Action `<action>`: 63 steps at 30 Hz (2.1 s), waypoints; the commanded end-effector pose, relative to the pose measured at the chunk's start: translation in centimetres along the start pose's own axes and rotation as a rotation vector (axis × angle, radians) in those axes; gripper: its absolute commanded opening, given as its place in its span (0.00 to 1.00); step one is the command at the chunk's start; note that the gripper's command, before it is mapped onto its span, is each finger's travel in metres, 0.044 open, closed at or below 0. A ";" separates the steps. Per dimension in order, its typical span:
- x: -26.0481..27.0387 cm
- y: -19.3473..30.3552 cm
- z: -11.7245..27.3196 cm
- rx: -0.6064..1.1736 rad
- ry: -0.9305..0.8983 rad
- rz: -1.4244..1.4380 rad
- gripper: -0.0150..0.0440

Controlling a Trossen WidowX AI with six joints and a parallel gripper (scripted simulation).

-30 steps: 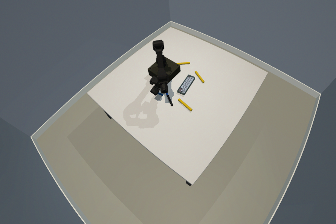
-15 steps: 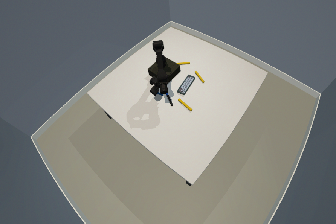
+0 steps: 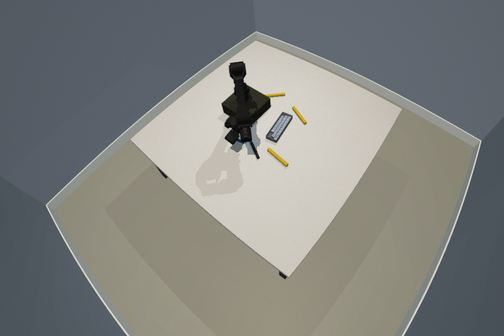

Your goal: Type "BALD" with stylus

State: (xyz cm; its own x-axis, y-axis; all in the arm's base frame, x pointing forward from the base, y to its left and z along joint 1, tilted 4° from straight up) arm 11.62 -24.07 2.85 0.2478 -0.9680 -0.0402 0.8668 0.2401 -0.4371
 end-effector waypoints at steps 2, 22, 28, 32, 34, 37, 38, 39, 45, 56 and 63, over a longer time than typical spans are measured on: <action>0.0 0.1 -0.5 -0.005 0.003 -0.003 0.51; 0.2 0.7 -1.7 -0.005 0.004 -0.003 0.51; 0.2 0.9 -2.1 -0.005 0.004 -0.003 0.51; 0.3 1.1 -2.3 -0.005 0.004 -0.003 0.51; 0.3 1.1 -2.5 -0.005 0.004 -0.003 0.51; 0.3 1.2 -2.7 -0.005 0.004 -0.003 0.51; 0.3 1.3 -2.7 -0.005 0.004 -0.003 0.51; 0.3 1.3 -2.8 -0.005 0.004 -0.003 0.51; 0.4 1.5 -3.2 -0.005 0.004 -0.003 0.51; 0.5 1.9 -3.9 -0.005 0.004 -0.003 0.51; 0.5 2.0 -3.9 -0.002 0.003 0.000 0.46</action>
State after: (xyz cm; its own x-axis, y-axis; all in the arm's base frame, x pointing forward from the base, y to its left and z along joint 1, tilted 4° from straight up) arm 11.78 -24.39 -1.55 0.2463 -0.9682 -0.0437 0.8659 0.2401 -0.4388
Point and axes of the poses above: the point midway between the two fingers, 35 mm back from their tips, its own z axis back along the fingers, its own x axis across the jaws, y = z × x, the point moved 1 cm from there along z, back along the fingers, and after that the axes turned 15 degrees about z, right-handed, at the moved point
